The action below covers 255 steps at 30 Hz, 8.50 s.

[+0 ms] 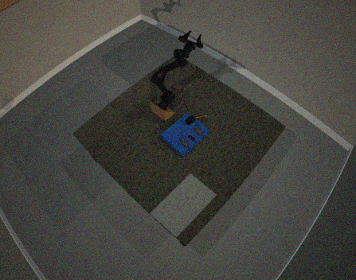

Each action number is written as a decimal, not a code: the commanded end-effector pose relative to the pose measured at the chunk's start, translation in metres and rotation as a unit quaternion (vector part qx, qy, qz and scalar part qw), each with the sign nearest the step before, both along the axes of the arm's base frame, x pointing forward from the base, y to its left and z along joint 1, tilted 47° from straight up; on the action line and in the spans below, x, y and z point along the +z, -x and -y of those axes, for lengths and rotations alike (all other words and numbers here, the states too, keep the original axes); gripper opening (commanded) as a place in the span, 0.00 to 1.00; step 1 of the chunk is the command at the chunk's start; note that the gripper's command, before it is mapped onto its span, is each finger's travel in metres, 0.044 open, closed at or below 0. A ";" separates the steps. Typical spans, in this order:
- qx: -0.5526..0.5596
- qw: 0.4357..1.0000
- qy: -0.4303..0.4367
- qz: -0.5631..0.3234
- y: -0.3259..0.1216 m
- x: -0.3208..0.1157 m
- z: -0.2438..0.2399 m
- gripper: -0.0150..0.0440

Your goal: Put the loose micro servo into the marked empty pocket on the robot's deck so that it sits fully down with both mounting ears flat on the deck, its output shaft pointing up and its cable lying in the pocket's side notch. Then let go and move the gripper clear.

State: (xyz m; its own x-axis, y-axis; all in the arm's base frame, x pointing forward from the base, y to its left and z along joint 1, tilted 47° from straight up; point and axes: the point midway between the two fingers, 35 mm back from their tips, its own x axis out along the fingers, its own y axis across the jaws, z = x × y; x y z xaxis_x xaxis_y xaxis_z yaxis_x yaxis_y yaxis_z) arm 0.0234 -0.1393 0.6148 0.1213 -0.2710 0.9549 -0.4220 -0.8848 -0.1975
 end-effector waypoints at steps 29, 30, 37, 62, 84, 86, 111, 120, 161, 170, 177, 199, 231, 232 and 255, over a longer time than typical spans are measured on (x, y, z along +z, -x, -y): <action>-0.290 0.925 0.246 0.011 0.015 0.013 -0.153 1.00; -0.293 0.923 0.249 0.011 0.015 0.013 -0.154 1.00; -0.321 0.907 0.271 0.013 0.012 0.011 -0.170 1.00; -0.445 0.804 0.394 0.027 -0.019 -0.010 -0.251 1.00; -0.551 0.666 0.500 0.049 -0.067 -0.046 -0.310 1.00; -0.561 0.647 0.513 0.054 -0.073 -0.052 -0.316 1.00; -0.624 0.297 0.698 0.184 -0.196 -0.185 -0.375 1.00; -0.584 0.172 0.753 0.249 -0.240 -0.253 -0.366 1.00; -0.200 0.218 0.801 0.521 -0.208 -0.499 -0.190 1.00; -0.200 0.218 0.801 0.521 -0.207 -0.509 -0.201 1.00; -0.200 0.218 0.801 0.521 -0.205 -0.518 -0.210 1.00; -0.200 0.219 0.801 0.521 -0.203 -0.530 -0.223 0.64; -0.200 0.218 0.801 0.521 -0.211 -0.512 -0.200 0.25; -0.200 0.218 0.801 0.521 -0.213 -0.513 -0.200 0.25; -0.200 0.216 0.801 0.521 -0.224 -0.583 -0.135 0.25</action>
State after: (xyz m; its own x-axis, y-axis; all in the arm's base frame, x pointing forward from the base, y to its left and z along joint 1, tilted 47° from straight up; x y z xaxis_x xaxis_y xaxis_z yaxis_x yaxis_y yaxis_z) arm 0.2454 0.0081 0.0432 -0.1187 0.7224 -0.6812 -0.9926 -0.1039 0.0629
